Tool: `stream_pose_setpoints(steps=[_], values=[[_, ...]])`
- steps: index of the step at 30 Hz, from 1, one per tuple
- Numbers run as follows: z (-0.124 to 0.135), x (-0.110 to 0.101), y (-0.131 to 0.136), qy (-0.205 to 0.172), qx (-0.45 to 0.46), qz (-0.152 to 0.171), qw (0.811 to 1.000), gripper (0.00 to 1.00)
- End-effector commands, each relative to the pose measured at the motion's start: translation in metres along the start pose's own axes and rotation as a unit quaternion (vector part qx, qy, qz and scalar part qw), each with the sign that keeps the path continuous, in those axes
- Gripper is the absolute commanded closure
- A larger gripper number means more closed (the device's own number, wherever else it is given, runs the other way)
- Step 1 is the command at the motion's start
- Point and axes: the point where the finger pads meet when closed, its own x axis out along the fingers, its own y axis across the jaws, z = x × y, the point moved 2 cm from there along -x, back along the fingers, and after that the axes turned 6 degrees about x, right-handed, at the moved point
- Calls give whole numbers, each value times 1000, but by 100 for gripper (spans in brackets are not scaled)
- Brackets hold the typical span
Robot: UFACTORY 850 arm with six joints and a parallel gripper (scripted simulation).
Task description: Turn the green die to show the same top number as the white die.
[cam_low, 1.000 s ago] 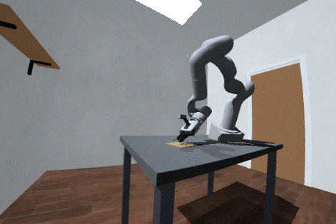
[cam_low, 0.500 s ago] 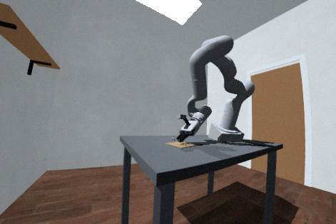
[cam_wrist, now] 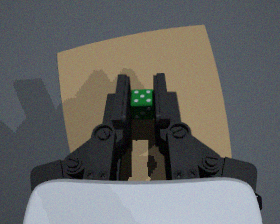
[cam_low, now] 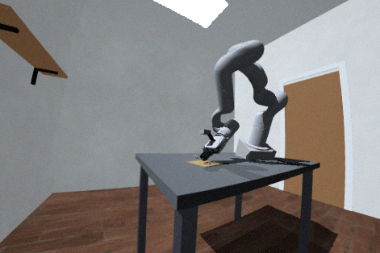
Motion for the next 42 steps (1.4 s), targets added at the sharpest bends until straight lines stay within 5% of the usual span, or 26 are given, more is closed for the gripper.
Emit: stream_pose_setpoints(steps=[1,42], values=[[1,1,0,1,0,0,1000,89],[8,8,1,1,0,0,1000,89]])
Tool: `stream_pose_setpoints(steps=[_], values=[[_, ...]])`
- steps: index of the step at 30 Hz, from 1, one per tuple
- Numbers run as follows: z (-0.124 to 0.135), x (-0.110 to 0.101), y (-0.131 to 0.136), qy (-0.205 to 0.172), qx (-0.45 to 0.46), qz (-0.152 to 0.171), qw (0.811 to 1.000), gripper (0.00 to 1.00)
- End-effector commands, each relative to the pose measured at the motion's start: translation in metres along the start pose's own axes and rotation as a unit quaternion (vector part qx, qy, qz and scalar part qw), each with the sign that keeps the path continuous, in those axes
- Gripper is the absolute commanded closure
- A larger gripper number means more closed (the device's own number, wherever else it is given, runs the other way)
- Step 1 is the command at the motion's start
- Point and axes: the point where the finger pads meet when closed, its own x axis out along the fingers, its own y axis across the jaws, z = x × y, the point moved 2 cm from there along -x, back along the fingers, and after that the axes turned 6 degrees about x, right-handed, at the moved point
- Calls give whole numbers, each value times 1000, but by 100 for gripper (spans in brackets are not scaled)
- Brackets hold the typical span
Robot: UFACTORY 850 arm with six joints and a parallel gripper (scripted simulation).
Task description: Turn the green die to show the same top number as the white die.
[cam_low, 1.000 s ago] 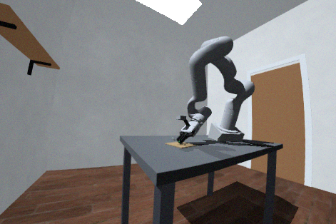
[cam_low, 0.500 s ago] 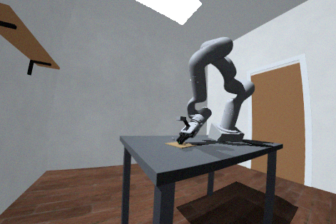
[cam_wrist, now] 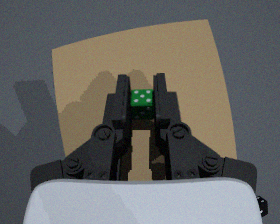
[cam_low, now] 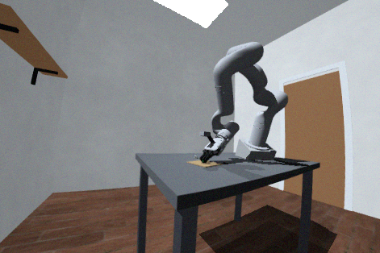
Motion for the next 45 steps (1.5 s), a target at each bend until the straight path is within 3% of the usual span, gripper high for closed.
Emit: stream_pose_setpoints(steps=[1,17,32,45], values=[[0,0,0,0,0,0,1000,89],[0,0,0,0,0,0,1000,89],[0,0,0,0,0,0,1000,69],[0,0,0,0,0,0,1000,69]])
